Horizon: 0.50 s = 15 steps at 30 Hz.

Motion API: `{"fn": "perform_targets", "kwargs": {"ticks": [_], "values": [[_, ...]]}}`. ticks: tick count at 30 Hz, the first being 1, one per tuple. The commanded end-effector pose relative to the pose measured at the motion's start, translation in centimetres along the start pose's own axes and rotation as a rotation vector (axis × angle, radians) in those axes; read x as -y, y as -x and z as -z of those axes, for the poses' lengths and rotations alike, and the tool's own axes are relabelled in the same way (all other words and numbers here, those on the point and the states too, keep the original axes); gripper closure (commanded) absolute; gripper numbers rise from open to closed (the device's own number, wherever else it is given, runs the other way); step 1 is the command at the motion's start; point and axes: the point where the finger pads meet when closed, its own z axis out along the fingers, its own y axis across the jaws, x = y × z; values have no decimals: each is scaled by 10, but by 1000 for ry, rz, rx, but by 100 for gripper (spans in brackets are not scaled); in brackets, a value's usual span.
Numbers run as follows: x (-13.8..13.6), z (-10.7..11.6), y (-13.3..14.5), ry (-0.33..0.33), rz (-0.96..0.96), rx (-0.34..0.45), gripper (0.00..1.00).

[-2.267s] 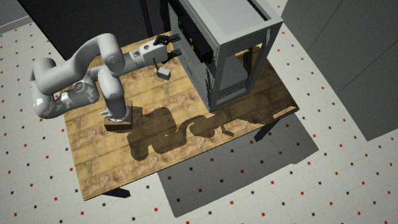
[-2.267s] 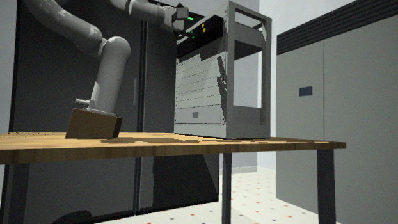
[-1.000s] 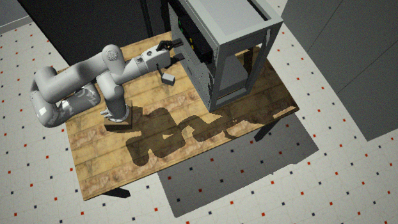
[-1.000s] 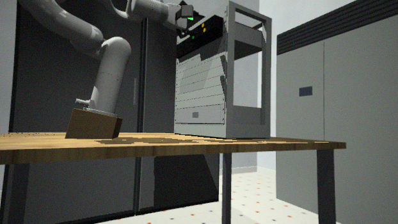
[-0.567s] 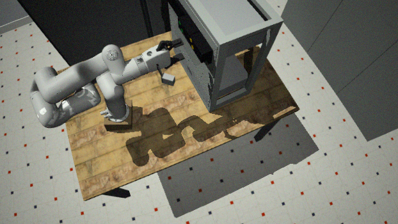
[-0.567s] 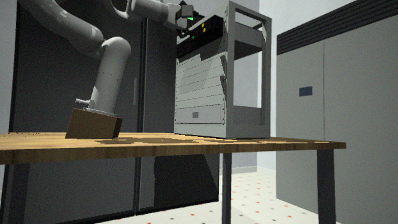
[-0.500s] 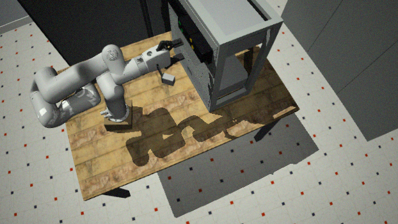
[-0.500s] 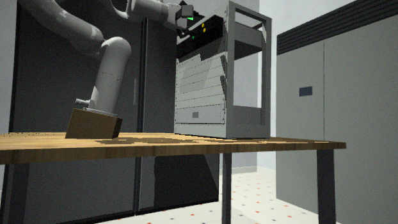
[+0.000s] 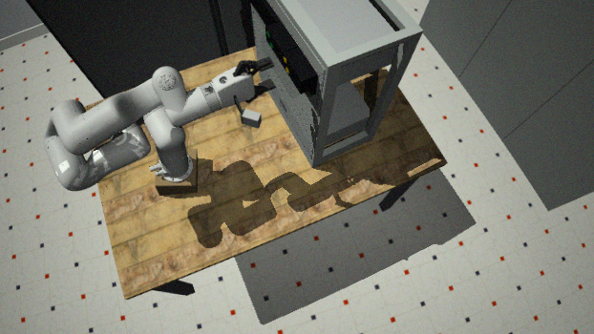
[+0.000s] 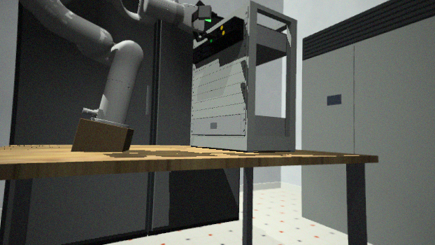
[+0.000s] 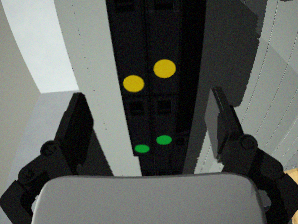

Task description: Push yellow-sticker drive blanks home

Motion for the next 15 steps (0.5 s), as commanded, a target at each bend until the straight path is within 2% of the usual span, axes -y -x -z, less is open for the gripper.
{"fn": "perform_targets", "kwargs": {"ticks": [1,10,11,15], "values": [[1,0,0,-2,0,0,0],[1,0,0,-2,0,0,0],[1,0,0,-2,0,0,100],[1,0,0,-2,0,0,100]]}}
